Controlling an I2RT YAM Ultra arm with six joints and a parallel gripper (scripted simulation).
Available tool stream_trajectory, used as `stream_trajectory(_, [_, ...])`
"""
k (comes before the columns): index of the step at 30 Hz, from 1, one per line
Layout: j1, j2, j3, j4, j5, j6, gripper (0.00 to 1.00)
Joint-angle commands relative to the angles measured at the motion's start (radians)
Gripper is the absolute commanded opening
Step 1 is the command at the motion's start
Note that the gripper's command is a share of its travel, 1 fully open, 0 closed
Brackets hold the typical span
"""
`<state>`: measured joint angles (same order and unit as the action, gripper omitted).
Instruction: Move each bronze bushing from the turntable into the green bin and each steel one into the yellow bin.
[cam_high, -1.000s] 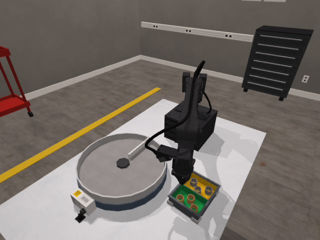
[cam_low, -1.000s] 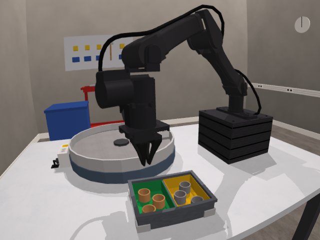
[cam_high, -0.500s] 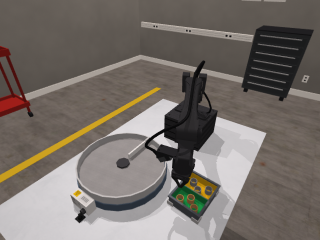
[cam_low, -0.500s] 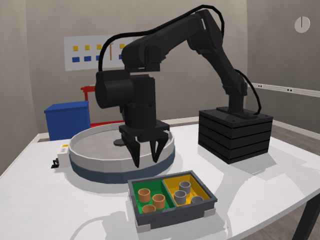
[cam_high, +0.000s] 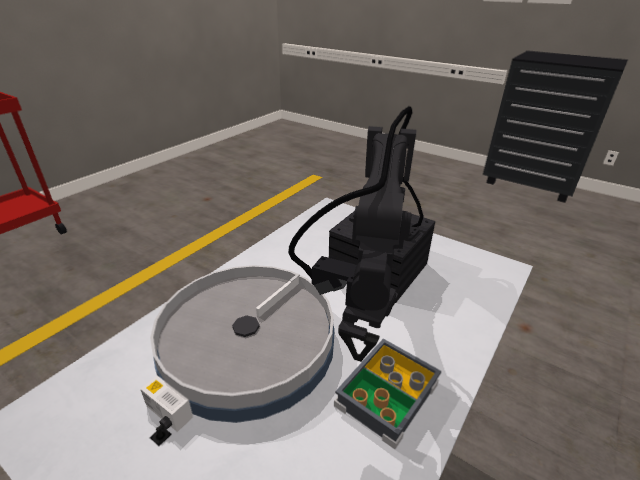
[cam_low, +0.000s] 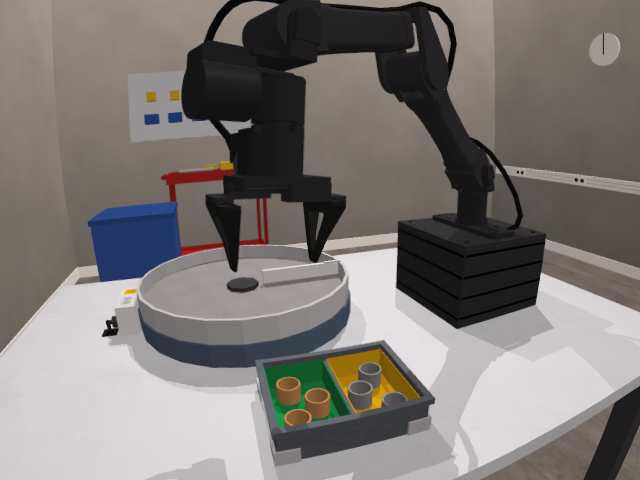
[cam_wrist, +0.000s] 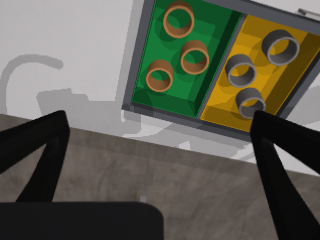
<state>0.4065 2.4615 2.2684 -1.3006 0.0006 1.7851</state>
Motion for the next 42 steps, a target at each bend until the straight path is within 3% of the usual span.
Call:
stream_trajectory(1, [0.011,0.010,0.050,-0.097,0.005,0.007,1.00])
stream_trajectory(42, [0.011,-0.010,0.060,-0.107,0.004,0.007,1.00])
